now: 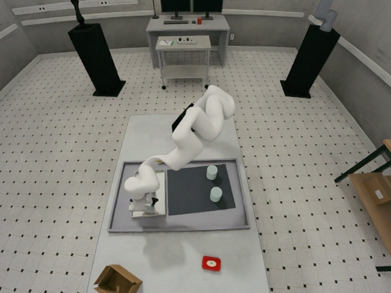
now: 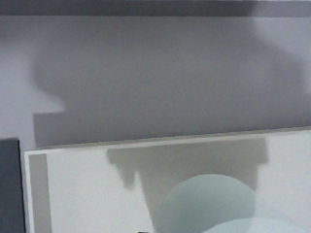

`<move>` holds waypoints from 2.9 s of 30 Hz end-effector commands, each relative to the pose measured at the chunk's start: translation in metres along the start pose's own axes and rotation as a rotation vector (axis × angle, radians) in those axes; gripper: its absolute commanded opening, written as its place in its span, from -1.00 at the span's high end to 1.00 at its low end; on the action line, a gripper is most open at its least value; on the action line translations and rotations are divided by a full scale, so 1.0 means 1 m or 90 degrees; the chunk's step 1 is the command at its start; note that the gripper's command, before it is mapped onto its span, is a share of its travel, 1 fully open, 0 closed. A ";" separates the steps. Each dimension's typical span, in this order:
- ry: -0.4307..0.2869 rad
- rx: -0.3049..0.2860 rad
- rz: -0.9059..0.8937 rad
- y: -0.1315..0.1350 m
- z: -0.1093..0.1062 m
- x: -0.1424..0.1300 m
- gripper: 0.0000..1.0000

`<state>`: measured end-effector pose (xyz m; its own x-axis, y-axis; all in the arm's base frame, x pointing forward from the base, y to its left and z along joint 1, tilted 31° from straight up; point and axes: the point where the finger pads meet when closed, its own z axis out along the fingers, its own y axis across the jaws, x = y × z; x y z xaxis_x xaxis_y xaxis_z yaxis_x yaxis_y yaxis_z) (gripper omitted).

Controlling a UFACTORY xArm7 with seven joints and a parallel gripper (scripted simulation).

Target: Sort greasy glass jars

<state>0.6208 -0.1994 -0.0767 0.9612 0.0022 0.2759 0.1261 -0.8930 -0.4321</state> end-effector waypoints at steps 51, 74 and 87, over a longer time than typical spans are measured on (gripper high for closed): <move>0.002 -0.002 0.000 0.001 -0.071 0.001 -1.00; 0.002 -0.002 0.000 0.001 -0.091 0.001 -1.00; 0.002 -0.002 0.000 0.001 -0.091 0.001 -1.00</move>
<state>0.5992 -0.2386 -0.0014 0.9613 0.0025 0.2756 0.1263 -0.8927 -0.4325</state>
